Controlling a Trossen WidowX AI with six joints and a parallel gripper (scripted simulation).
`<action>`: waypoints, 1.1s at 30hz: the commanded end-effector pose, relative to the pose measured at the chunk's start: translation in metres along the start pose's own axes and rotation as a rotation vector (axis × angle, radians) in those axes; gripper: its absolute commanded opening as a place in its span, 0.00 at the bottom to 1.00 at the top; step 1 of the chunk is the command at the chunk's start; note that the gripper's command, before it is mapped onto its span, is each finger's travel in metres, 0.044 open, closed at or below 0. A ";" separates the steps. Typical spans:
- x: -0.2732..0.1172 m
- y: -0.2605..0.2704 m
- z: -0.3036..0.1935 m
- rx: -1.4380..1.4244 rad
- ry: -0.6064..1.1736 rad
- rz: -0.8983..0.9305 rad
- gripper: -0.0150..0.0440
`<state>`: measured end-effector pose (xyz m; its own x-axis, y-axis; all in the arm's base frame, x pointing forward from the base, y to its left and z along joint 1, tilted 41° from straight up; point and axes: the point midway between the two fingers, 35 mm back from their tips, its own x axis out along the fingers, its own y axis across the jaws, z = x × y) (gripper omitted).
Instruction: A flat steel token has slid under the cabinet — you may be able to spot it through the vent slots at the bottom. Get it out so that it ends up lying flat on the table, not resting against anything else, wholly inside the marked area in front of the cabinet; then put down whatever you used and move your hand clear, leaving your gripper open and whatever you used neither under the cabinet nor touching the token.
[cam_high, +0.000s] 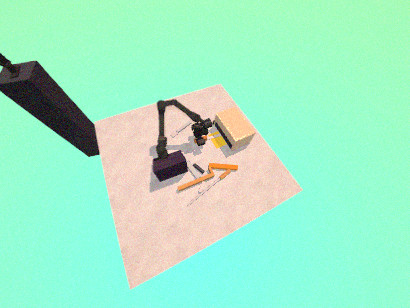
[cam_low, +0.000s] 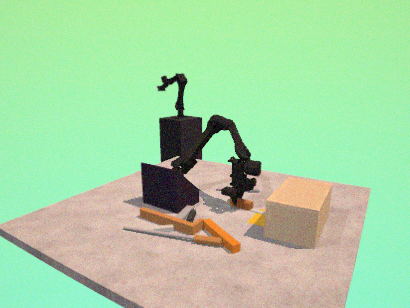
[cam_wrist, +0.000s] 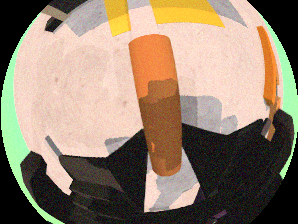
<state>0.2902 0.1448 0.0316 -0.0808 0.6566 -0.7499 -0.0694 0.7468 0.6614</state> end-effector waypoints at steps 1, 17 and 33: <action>0.001 0.000 -0.007 0.004 0.002 -0.001 0.25; 0.001 0.000 -0.025 0.004 0.003 -0.001 0.25; 0.001 0.001 -0.043 0.005 0.004 -0.001 0.25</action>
<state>0.2532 0.1419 0.0328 -0.0820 0.6564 -0.7500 -0.0681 0.7471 0.6613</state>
